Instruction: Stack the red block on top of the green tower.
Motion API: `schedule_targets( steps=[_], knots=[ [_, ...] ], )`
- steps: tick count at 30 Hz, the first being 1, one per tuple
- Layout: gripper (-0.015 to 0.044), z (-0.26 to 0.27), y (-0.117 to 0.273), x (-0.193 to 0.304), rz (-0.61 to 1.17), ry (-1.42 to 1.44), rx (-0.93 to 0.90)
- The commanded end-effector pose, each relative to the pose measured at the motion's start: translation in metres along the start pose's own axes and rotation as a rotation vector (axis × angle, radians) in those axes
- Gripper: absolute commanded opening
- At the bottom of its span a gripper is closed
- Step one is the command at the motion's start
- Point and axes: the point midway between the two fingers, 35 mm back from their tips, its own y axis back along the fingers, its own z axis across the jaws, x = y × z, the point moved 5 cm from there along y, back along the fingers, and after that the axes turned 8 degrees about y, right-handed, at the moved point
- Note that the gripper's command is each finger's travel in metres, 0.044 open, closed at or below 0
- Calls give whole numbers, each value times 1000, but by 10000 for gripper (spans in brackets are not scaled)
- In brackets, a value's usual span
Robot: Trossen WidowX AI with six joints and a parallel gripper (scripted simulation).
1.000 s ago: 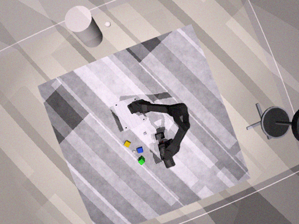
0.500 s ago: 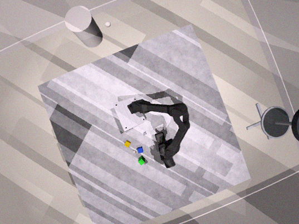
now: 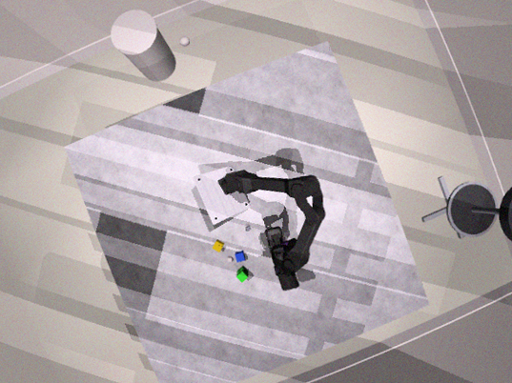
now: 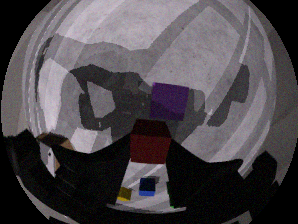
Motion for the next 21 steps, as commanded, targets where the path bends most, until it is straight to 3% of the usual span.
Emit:
schedule_targets(
  steps=[1, 14, 21],
  knots=[
    [0, -2, 22, -1, -2, 7, 15],
    [0, -1, 92, 0, 2, 6, 14],
    [0, -2, 94, 0, 1, 6, 15]
  ],
)
